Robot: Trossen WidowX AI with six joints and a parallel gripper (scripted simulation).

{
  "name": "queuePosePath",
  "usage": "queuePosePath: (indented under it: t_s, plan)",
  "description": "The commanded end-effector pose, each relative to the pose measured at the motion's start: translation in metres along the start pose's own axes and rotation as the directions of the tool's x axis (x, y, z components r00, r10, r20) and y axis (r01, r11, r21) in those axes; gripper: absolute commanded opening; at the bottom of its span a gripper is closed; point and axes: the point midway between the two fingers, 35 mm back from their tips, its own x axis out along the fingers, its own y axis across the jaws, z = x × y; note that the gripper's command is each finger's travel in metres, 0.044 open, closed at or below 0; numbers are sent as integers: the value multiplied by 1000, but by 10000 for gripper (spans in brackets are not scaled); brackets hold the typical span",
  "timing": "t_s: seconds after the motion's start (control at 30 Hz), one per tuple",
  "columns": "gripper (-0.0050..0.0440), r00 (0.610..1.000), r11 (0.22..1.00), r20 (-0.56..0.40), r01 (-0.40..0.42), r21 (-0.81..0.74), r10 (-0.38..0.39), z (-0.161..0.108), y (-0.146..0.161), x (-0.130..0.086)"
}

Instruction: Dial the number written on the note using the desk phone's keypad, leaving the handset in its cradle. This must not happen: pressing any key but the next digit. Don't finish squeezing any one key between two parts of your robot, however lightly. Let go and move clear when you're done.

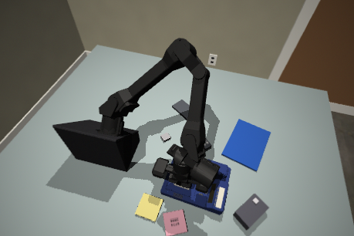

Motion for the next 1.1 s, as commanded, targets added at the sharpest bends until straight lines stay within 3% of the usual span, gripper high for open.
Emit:
queuePosePath:
  t_s: [0.0,0.2,0.43,0.6,1.07]
  plan:
    - [-50,1000,1000,3,-5,2,5,0,1,2]
    - [-50,1000,1000,3,-5,2,5,0,1,-28]
    - [-50,1000,1000,3,-5,4,5,2,1,-28]
    - [-50,1000,1000,3,-5,2,5,37,1,-29]
    - [-50,1000,1000,2,-5,2,5,37,1,-15]
